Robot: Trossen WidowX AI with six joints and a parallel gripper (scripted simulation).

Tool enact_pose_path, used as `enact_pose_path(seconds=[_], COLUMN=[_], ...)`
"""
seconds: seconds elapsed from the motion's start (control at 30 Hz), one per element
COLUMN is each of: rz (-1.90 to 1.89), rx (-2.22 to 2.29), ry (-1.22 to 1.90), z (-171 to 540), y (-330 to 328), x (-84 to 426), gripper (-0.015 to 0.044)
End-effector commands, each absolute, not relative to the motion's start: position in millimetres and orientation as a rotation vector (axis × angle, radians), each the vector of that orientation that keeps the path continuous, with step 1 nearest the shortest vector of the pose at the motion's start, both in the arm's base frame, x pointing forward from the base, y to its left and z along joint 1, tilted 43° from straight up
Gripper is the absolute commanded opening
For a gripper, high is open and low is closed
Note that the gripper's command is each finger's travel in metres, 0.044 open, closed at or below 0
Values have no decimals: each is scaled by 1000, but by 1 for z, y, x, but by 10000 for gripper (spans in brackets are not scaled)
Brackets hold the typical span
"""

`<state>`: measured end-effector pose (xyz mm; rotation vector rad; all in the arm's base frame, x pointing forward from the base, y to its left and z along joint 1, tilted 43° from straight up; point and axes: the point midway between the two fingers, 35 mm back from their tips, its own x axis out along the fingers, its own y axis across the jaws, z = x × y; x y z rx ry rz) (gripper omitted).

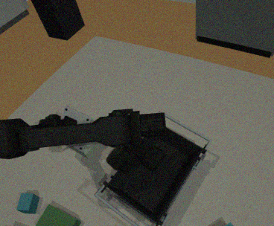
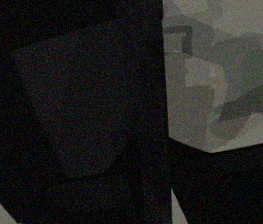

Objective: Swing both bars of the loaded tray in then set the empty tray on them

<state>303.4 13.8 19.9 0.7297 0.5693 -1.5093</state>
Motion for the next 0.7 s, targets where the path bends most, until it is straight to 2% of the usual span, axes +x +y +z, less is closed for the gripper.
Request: enact_pose_path(seconds=[0.0,0.67], rz=[-1524,-1524], rx=[722,722], ry=[576,575], z=[18,11], y=[9,3], x=[301,299], gripper=[0,0])
